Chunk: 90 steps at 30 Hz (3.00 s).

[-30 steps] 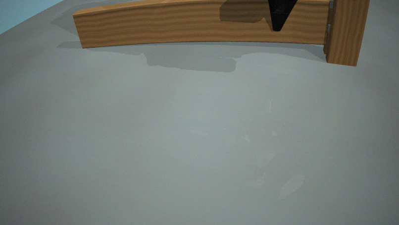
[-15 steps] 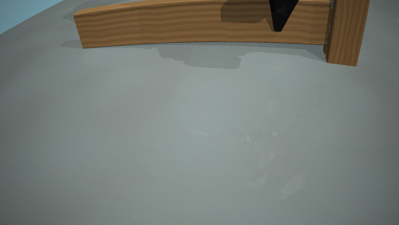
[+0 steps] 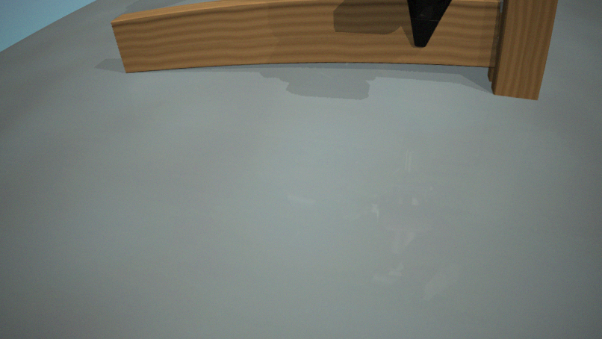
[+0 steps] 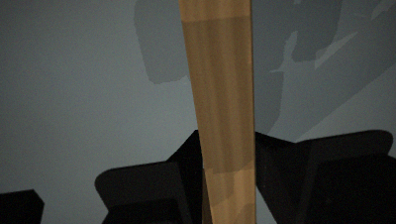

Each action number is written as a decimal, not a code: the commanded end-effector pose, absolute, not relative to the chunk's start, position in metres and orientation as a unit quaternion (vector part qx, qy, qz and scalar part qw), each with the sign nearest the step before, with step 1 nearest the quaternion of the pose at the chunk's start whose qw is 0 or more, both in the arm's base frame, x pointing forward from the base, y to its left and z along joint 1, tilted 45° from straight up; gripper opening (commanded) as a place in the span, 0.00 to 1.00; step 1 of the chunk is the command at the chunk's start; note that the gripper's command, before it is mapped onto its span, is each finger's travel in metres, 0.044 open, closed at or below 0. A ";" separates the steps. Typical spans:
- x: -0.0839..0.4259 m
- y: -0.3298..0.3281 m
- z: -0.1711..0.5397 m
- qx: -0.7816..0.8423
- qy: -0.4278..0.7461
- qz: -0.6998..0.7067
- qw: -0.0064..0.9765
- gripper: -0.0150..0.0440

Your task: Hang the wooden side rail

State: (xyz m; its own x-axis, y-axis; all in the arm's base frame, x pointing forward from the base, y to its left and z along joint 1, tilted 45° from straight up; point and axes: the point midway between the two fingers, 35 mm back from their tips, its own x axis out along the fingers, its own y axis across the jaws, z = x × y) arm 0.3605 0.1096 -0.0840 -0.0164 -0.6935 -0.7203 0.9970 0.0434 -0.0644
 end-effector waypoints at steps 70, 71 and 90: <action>0.360 0.105 -0.092 0.252 0.304 -0.643 0.656 0.25; 0.360 0.105 -0.093 0.252 0.304 -0.643 0.656 0.25; 0.360 0.103 -0.095 0.252 0.304 -0.643 0.656 0.25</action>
